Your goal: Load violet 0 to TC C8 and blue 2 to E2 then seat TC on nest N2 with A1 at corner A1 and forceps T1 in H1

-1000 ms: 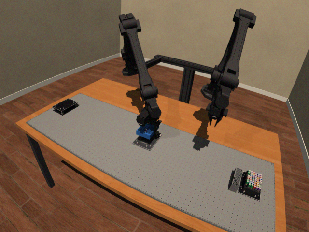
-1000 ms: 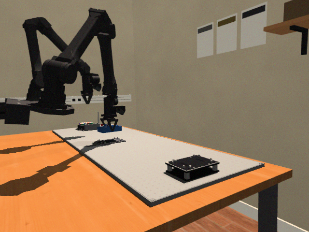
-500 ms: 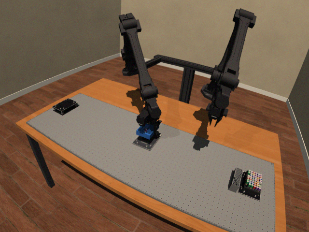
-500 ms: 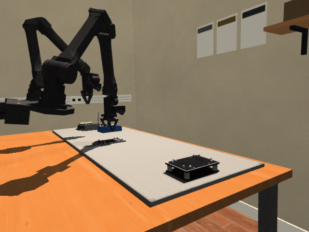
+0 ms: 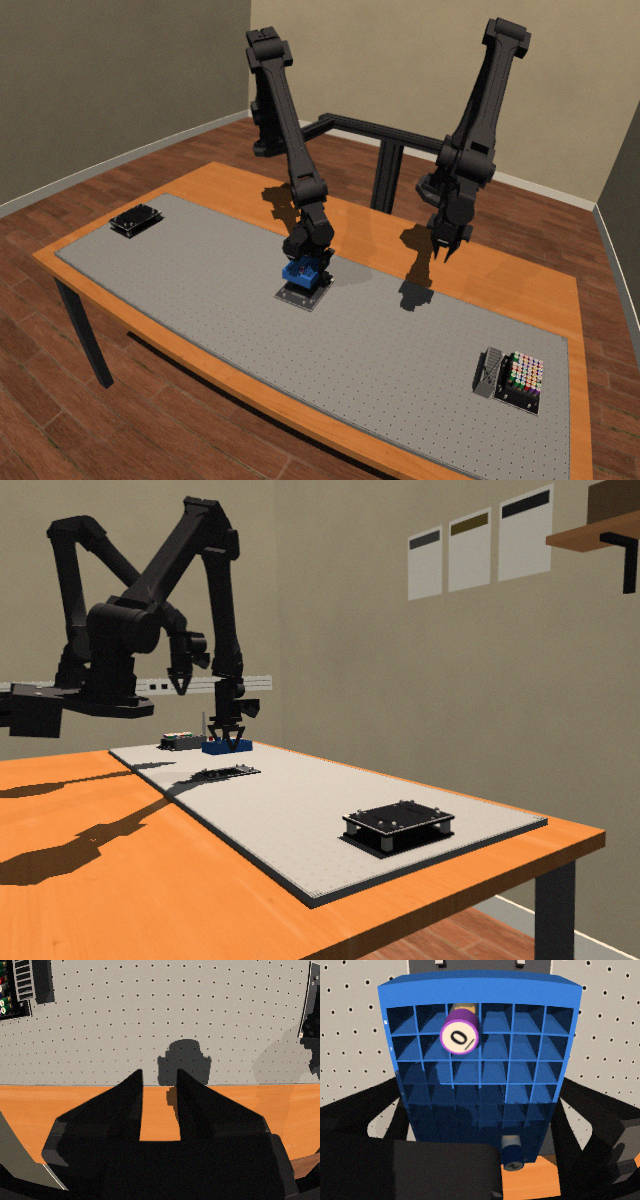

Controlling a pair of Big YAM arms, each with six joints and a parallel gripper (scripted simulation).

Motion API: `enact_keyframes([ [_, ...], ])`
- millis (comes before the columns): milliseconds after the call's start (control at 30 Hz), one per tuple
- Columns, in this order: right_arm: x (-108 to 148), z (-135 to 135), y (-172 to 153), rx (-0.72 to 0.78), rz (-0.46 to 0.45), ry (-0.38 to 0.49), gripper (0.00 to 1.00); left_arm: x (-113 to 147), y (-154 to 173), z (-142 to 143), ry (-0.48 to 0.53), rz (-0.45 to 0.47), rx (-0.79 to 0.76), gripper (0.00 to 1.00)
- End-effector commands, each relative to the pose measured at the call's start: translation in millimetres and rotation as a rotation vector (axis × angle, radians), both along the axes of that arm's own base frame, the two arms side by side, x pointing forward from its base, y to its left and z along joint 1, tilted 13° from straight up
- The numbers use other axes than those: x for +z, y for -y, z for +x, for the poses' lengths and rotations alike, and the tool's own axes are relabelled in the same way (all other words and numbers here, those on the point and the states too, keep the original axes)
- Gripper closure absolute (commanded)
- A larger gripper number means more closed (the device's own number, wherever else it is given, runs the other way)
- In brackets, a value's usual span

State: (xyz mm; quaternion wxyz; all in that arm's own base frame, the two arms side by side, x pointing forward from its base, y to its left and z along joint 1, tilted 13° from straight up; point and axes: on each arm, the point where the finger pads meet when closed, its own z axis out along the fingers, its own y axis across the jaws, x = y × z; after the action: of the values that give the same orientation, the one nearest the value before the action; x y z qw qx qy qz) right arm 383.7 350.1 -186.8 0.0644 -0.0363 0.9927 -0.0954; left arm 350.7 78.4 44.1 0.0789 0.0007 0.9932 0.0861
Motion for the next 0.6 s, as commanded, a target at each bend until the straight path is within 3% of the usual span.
enact_keyframes([
  [0,27,4,-22,0.007,0.042,0.04,1.0,-2,-1,-2,-0.017,-0.002,0.01,0.76],
  [200,27,4,-22,0.007,0.042,0.04,1.0,-2,-1,-2,-0.017,-0.002,0.01,0.76],
  [233,28,12,12,-0.047,0.047,0.049,1.0,-2,-1,-2,-0.017,-0.002,0.01,0.76],
  [367,30,20,21,-0.038,0.037,0.041,1.0,-2,-1,-2,-0.017,-0.002,0.01,0.76],
  [433,41,39,9,-0.038,0.063,0.067,1.0,-2,-1,-2,-0.017,-0.002,0.01,0.76],
  [567,32,20,21,-0.019,0.045,0.048,1.0,-2,-1,-2,-0.017,-0.002,0.01,0.76],
])
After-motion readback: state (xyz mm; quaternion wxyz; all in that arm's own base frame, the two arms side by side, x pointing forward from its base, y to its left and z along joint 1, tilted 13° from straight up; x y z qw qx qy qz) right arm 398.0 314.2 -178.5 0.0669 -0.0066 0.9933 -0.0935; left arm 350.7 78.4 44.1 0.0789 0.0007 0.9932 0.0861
